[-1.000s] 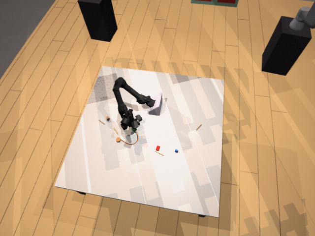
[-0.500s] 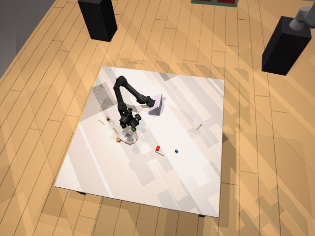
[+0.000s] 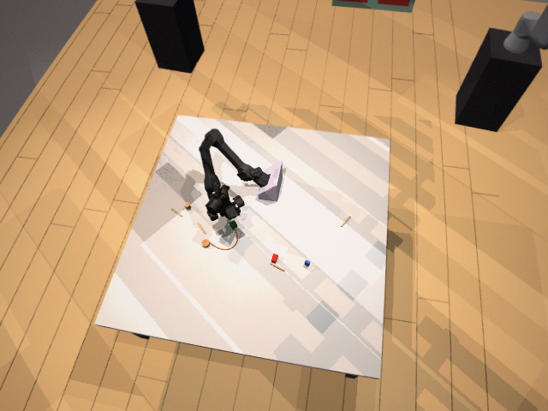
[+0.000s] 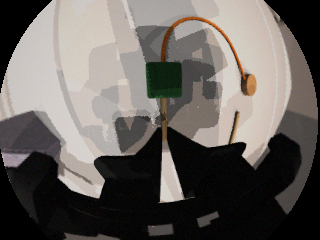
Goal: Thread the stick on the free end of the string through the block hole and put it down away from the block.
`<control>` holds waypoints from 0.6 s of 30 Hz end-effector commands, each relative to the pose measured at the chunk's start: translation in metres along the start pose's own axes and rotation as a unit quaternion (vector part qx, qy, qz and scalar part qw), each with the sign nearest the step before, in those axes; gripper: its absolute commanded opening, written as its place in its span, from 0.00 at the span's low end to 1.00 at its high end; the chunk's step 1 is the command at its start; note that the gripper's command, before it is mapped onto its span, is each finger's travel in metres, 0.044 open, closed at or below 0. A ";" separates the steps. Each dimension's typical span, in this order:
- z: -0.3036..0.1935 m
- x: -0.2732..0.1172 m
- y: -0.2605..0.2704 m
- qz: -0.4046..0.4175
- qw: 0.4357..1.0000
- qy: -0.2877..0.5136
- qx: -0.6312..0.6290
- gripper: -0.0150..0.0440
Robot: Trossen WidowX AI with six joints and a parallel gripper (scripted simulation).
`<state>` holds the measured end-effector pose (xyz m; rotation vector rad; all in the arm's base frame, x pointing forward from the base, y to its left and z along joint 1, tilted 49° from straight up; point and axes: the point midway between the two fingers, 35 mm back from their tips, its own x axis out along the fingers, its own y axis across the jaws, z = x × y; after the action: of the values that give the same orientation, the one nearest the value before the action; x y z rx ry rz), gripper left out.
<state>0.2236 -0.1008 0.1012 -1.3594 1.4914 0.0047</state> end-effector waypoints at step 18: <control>-0.027 -0.001 0.003 -0.008 1.000 0.002 -0.005 0.25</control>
<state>0.2083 -0.1124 0.1121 -1.3756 1.4803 -0.0085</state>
